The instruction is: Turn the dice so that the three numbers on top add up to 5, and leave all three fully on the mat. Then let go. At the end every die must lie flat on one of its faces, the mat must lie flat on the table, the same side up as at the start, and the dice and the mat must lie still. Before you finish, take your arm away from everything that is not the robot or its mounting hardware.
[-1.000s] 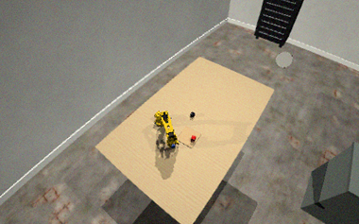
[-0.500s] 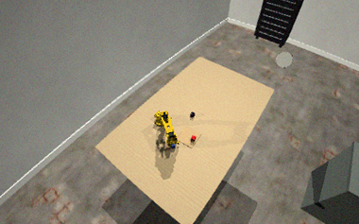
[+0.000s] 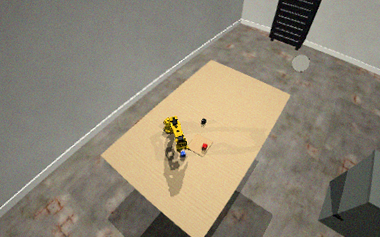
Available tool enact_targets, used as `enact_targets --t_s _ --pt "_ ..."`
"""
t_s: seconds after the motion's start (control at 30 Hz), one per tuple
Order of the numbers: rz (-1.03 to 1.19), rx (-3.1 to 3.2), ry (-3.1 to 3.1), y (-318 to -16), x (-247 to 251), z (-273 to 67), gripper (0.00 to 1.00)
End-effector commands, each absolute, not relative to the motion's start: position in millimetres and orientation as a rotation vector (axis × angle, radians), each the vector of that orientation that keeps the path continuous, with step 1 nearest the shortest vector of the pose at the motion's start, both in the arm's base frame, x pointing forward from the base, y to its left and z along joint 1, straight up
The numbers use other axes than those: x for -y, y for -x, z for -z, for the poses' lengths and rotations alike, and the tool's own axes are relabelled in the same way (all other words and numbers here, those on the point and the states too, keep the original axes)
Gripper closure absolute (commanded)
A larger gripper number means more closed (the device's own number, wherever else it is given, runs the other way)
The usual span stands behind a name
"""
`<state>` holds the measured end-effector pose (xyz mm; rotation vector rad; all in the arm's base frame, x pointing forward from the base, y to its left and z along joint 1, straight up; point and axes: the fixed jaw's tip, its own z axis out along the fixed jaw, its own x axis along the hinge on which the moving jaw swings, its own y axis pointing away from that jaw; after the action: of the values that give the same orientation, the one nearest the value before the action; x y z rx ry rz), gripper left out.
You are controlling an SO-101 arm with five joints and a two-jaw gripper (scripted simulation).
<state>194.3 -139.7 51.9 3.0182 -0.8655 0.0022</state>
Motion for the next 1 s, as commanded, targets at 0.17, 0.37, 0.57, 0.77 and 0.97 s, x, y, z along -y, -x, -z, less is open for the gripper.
enact_targets --t_s 0.17,0.37,0.57,0.77,0.97 --pt "-0.143 0.859 -2.987 -198.9 145.1 -80.9 0.64" --pt "-0.144 0.859 -2.987 -198.9 145.1 -80.9 0.64" --pt "-0.144 0.859 -2.987 -198.9 145.1 -80.9 0.64" --pt "-0.144 0.859 -2.987 -198.9 145.1 -80.9 0.64" --pt "-0.144 0.860 -2.987 -198.9 145.1 -80.9 0.64"
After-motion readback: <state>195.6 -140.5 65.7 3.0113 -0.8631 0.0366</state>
